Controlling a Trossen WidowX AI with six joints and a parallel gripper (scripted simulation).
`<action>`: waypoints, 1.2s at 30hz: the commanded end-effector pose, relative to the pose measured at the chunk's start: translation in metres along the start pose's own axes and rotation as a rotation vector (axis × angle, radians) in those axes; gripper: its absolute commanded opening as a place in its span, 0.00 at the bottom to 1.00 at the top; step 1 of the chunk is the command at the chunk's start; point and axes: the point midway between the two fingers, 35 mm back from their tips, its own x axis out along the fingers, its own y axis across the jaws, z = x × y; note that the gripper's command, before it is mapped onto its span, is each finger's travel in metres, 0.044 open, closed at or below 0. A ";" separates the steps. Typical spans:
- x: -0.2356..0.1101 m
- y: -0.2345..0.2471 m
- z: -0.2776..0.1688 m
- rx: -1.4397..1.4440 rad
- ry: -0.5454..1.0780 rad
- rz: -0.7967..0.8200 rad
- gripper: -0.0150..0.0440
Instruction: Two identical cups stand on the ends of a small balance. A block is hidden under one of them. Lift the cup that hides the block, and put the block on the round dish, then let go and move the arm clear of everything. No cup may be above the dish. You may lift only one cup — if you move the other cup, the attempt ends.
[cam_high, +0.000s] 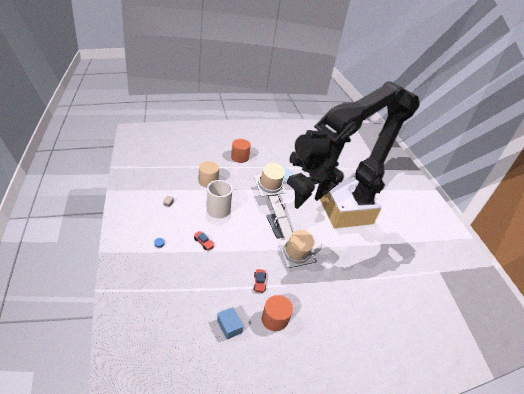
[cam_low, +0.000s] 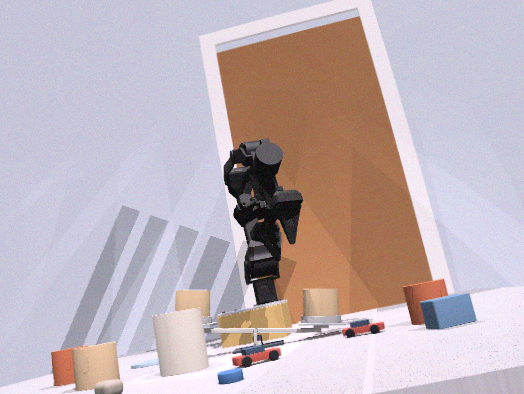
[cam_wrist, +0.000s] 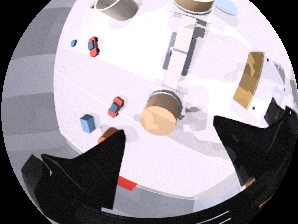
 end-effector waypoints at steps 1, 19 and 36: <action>0.015 0.010 -0.009 0.115 0.002 -0.060 1.00; 0.064 0.028 -0.039 0.421 -0.041 -0.211 1.00; 0.091 0.023 -0.039 0.421 -0.042 -0.211 1.00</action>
